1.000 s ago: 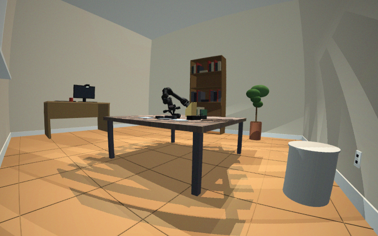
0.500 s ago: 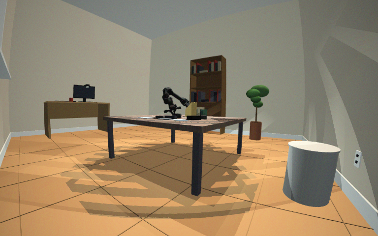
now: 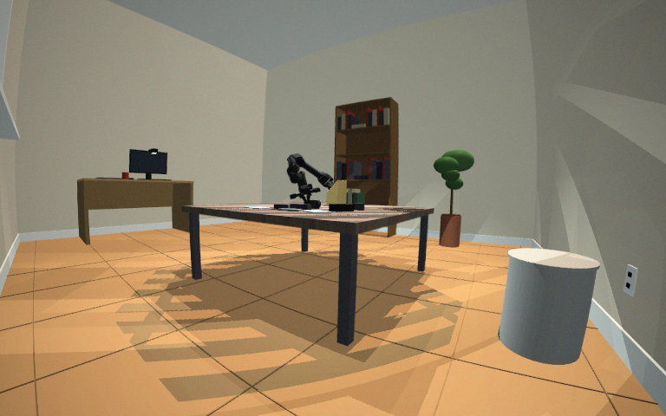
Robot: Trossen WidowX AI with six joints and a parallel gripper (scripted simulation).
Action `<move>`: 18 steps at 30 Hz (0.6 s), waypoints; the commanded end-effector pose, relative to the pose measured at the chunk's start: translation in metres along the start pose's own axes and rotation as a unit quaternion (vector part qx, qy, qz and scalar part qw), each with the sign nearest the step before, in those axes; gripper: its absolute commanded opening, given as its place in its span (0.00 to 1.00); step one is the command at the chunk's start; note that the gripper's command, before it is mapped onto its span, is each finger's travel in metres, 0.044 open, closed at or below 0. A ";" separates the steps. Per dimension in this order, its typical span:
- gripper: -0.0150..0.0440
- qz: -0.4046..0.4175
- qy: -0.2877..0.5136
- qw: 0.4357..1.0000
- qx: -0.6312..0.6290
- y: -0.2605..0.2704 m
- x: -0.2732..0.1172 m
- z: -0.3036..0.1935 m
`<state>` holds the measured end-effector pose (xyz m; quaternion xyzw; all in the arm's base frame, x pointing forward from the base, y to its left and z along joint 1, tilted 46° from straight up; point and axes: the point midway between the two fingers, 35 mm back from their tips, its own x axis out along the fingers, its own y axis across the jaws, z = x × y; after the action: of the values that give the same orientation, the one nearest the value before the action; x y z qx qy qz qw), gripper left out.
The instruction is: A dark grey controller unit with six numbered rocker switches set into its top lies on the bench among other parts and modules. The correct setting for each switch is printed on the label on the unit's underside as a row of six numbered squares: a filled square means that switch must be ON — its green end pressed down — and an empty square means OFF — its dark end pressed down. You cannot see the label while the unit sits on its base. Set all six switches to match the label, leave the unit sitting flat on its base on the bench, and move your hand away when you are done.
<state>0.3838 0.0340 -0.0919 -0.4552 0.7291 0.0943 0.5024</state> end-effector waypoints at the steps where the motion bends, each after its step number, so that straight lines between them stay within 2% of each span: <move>1: 0.25 0.008 0.007 1.000 -0.005 0.010 0.005 -0.003; 18: 0.25 0.008 0.007 1.000 -0.005 0.017 0.007 -0.002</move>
<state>0.3786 0.0377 -0.0964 -0.4553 0.7287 0.0947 0.5027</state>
